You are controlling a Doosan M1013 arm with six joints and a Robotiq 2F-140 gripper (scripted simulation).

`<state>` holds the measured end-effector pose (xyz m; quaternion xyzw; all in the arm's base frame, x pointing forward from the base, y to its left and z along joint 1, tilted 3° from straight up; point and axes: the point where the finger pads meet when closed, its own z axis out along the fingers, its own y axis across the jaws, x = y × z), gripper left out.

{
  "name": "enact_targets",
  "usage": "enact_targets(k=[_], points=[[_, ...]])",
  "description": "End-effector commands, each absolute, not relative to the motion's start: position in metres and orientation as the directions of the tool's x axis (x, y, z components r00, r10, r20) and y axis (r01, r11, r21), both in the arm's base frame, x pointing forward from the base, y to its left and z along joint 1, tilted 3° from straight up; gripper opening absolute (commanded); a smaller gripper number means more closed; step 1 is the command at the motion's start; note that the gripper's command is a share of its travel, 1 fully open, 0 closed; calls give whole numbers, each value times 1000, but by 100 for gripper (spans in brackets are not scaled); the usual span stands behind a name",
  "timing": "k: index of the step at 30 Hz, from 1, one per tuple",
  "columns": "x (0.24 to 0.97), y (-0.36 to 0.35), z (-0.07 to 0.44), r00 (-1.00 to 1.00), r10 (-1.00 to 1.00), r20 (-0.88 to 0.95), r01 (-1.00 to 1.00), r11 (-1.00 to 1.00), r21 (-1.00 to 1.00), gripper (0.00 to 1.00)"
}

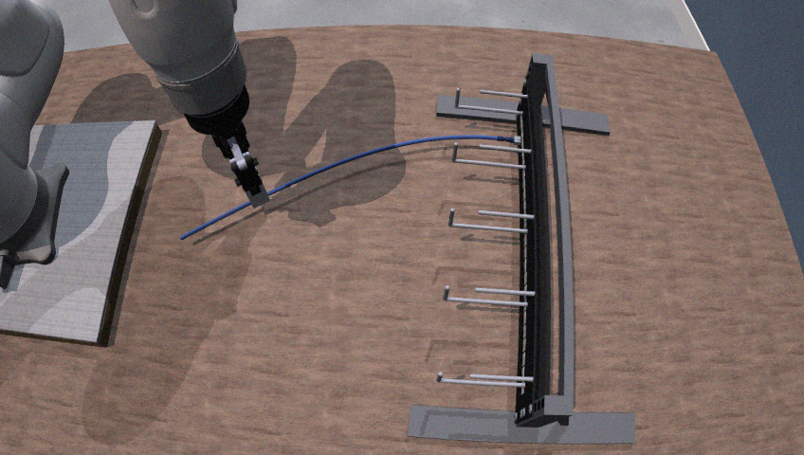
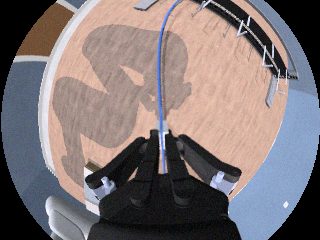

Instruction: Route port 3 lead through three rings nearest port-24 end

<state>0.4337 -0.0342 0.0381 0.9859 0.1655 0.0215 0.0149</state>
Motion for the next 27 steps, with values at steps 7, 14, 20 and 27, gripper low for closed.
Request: enact_targets(k=[7, 14, 20, 27], points=[[433, -34, 47, 944, 327, 38, 326, -945, 36, 0], [433, -34, 50, 944, 327, 38, 326, -945, 36, 0], [433, -34, 52, 944, 327, 38, 326, -945, 36, 0], [433, -34, 52, 944, 327, 38, 326, -945, 36, 0]])
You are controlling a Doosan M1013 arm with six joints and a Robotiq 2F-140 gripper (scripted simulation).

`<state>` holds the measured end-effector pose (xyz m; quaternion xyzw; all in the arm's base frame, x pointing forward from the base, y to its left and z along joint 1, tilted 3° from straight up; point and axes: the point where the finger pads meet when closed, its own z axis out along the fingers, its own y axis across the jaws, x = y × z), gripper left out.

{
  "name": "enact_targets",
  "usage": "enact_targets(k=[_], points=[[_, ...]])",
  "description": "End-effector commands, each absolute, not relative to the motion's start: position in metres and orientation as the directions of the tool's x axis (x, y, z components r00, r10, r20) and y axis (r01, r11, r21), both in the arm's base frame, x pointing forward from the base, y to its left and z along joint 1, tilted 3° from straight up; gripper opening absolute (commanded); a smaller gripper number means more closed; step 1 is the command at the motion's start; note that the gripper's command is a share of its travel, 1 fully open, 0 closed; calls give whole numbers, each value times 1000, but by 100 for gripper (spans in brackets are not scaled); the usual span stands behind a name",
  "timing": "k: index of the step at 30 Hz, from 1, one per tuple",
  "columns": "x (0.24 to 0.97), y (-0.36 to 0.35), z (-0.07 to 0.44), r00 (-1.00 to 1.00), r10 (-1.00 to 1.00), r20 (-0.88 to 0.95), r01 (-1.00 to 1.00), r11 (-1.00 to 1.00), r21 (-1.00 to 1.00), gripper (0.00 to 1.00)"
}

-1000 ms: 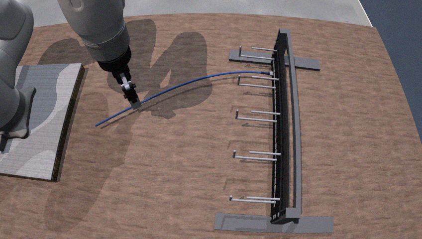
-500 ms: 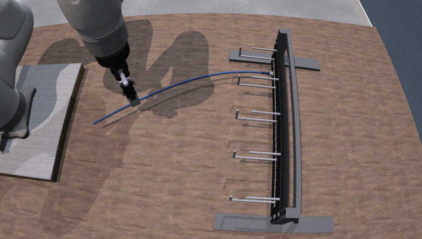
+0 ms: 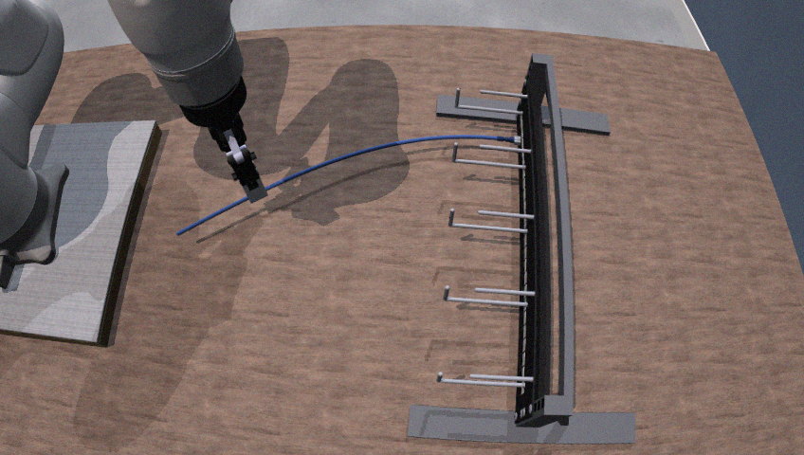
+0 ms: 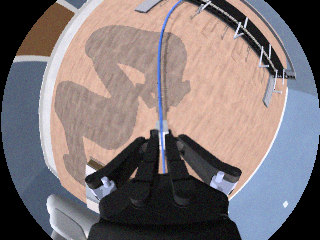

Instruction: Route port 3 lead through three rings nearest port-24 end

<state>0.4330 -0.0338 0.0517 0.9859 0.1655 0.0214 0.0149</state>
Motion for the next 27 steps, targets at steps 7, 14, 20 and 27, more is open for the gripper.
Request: enact_targets(k=[7, 14, 20, 27], points=[[465, -71, 73, 887, 460, 32, 458, -888, 42, 0], [511, -122, 103, 778, 628, 23, 626, -778, 47, 0], [545, -161, 125, 675, 737, 15, 736, -675, 50, 0], [594, -215, 156, 506, 863, 5, 861, -505, 52, 0]])
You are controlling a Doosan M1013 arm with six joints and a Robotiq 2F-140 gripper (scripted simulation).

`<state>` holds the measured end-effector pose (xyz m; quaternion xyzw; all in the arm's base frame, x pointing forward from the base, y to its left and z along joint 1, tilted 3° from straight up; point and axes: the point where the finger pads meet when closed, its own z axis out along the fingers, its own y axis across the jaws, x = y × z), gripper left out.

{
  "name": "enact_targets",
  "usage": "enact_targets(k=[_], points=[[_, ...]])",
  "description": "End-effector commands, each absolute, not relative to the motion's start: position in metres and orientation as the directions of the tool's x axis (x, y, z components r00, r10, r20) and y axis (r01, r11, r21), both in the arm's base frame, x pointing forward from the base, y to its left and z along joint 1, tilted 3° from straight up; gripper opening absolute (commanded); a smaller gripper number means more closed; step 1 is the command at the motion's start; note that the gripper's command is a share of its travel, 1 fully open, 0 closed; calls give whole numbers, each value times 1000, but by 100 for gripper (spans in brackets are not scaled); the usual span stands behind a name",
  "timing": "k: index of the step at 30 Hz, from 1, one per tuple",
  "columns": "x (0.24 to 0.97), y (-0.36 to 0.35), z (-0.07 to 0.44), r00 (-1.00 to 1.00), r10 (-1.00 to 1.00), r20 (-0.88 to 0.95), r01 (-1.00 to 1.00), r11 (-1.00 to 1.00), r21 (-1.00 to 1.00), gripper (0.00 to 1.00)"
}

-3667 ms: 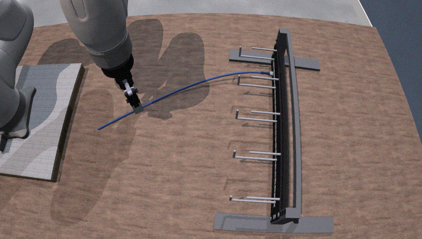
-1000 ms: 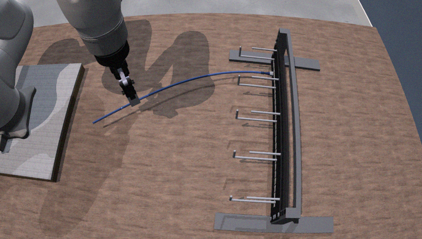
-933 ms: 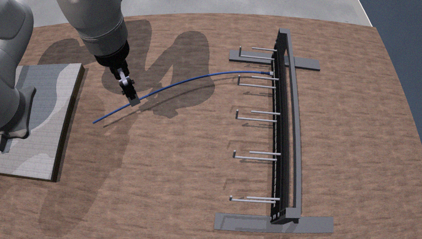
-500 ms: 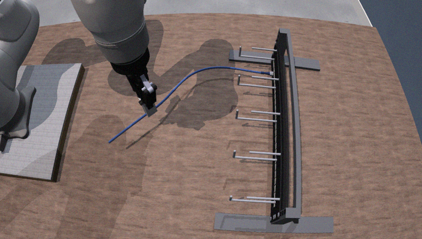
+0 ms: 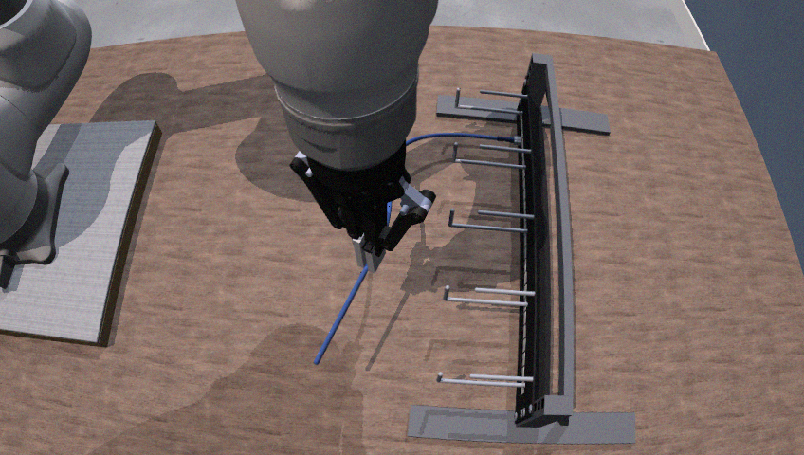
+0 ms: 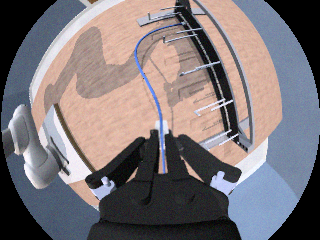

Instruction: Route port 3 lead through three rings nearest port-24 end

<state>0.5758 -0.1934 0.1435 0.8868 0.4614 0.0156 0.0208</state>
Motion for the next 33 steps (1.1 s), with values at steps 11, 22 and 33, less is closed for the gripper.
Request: enact_targets(k=[11, 22, 33], points=[[653, -281, 194, 267, 964, -9, 963, -266, 52, 0], [654, -282, 195, 262, 965, -9, 964, -261, 52, 0], [654, -282, 195, 262, 965, -9, 964, -261, 52, 0]])
